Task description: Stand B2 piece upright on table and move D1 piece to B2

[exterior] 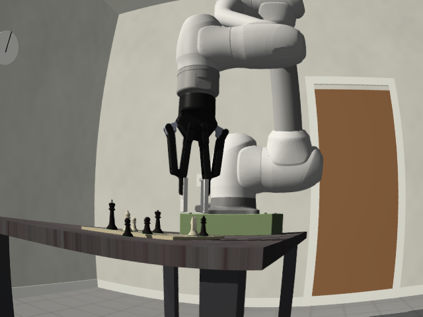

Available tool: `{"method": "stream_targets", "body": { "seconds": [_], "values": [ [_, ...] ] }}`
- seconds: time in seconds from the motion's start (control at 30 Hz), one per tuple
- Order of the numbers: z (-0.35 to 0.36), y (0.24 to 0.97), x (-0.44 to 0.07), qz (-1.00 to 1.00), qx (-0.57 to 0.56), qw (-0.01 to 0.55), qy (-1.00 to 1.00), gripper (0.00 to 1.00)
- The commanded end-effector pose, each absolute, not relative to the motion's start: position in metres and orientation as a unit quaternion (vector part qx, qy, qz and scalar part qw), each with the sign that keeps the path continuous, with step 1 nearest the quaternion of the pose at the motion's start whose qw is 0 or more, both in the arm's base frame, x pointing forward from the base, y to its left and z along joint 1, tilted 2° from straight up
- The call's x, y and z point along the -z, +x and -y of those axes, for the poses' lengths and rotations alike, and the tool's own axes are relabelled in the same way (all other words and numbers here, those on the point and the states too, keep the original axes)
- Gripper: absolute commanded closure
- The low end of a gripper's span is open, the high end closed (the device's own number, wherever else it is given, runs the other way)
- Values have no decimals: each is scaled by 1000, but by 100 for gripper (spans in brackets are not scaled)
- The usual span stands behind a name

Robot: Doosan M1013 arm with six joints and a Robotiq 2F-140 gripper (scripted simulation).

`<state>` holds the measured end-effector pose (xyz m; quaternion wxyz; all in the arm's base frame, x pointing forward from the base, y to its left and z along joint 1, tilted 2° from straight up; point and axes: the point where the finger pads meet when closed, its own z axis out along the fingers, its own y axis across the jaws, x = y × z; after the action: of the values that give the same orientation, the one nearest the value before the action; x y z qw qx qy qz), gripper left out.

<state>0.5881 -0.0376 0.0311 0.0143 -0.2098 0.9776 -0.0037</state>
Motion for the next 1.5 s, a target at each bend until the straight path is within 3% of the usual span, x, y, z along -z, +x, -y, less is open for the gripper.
{"method": "stream_targets", "body": {
  "seconds": [0.0,1.07,1.47],
  "values": [
    [38,588,-31,-978,4,14,-210,78],
    [38,588,-27,-978,4,14,-210,78],
    [38,589,-4,-978,4,14,-210,78]
  ]
}}
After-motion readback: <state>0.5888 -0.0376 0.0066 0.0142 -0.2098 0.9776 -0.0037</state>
